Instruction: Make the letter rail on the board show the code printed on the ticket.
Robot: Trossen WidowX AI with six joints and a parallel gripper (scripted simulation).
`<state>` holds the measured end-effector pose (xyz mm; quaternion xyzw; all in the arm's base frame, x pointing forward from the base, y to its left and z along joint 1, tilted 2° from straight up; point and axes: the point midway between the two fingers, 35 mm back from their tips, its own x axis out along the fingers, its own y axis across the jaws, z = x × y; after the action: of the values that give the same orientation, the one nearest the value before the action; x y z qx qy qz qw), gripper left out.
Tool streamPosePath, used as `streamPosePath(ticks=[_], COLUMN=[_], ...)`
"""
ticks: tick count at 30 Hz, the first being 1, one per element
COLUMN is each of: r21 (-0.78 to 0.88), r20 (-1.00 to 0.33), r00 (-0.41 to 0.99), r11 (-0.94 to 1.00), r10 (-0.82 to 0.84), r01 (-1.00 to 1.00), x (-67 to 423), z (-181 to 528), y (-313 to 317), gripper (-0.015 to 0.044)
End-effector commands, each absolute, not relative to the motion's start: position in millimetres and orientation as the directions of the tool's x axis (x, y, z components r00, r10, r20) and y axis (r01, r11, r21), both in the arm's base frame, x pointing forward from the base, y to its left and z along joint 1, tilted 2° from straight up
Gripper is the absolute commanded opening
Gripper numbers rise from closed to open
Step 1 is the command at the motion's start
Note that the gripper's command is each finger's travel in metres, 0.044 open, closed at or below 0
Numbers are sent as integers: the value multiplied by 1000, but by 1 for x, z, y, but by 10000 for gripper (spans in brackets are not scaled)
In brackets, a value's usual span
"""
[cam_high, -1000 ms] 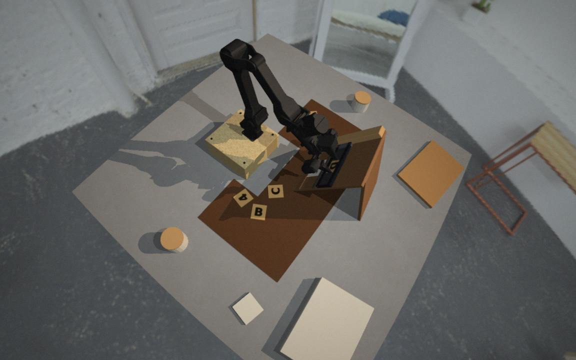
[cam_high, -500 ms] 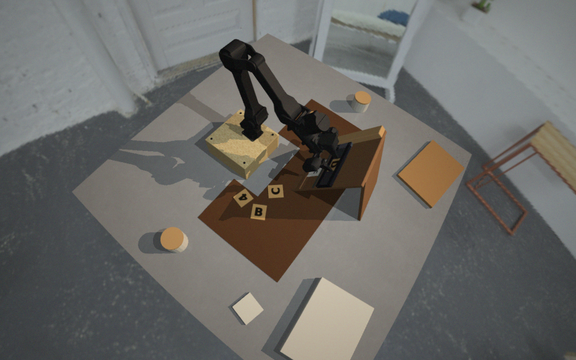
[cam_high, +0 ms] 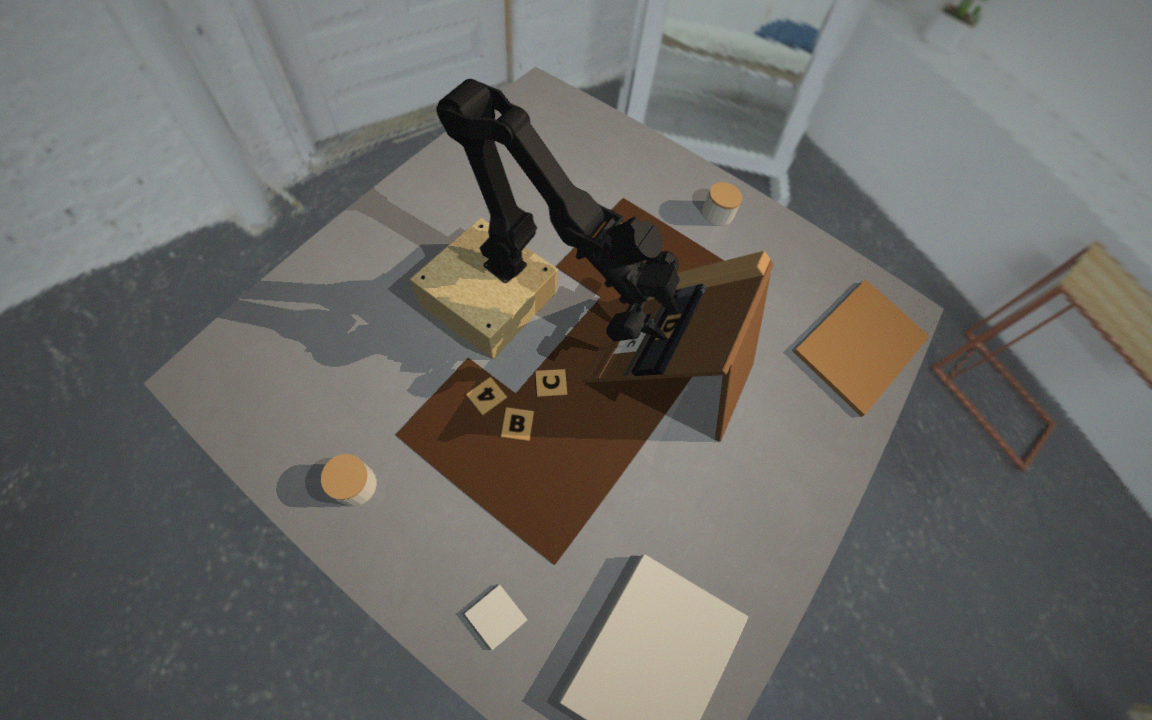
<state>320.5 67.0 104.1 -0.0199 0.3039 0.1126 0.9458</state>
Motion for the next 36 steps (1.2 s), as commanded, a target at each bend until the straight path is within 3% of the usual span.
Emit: streamPosePath(ticks=[1,36], r21=[34,36], r20=[-580,-580], r00=[790,790], r11=[974,974], r10=[201,202], r01=[-223,-223], x=[320,316], z=[104,104], y=[69,86], gripper=[0,0])
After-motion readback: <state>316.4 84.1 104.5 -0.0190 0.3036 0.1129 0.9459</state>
